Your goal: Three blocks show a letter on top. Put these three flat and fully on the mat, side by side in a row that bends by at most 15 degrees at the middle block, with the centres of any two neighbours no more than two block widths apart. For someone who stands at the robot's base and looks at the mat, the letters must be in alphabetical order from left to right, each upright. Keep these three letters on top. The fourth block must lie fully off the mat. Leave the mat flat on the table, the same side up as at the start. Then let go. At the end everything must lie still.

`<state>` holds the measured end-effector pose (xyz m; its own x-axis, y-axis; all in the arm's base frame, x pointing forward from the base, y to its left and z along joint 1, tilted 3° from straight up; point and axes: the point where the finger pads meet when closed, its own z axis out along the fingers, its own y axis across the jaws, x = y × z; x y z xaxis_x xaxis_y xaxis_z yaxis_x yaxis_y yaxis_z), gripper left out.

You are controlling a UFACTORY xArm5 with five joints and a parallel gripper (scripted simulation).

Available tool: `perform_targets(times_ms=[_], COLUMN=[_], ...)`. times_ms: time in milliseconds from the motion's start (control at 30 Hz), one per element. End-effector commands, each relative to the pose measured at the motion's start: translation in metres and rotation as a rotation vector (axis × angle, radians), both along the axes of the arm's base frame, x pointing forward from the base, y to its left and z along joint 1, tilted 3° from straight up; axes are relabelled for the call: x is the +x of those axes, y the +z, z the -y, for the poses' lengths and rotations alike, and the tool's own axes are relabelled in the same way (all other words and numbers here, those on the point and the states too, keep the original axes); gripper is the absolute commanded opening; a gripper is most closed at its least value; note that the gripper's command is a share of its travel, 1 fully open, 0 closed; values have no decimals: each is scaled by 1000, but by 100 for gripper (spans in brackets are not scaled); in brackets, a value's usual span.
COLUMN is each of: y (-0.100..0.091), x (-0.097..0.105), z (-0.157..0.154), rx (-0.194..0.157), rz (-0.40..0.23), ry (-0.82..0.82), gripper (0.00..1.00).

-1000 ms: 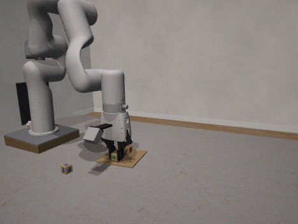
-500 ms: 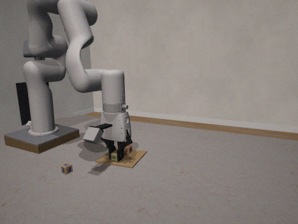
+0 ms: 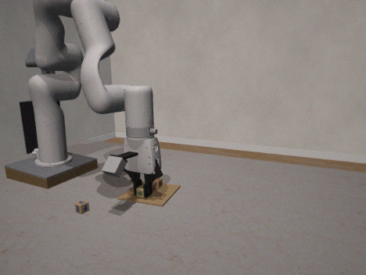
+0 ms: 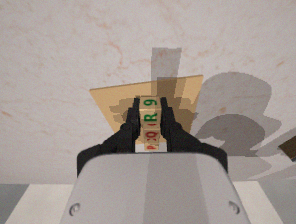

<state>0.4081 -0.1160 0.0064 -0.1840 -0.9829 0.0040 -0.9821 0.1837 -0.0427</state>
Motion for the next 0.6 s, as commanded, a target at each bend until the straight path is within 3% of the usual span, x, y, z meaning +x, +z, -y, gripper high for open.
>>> perform_targets(times_ms=[0,567], y=[0,-3], x=[1,1], z=[0,0], rx=[-1,-1], rz=[3,3], ry=[0,0], gripper=[21,21])
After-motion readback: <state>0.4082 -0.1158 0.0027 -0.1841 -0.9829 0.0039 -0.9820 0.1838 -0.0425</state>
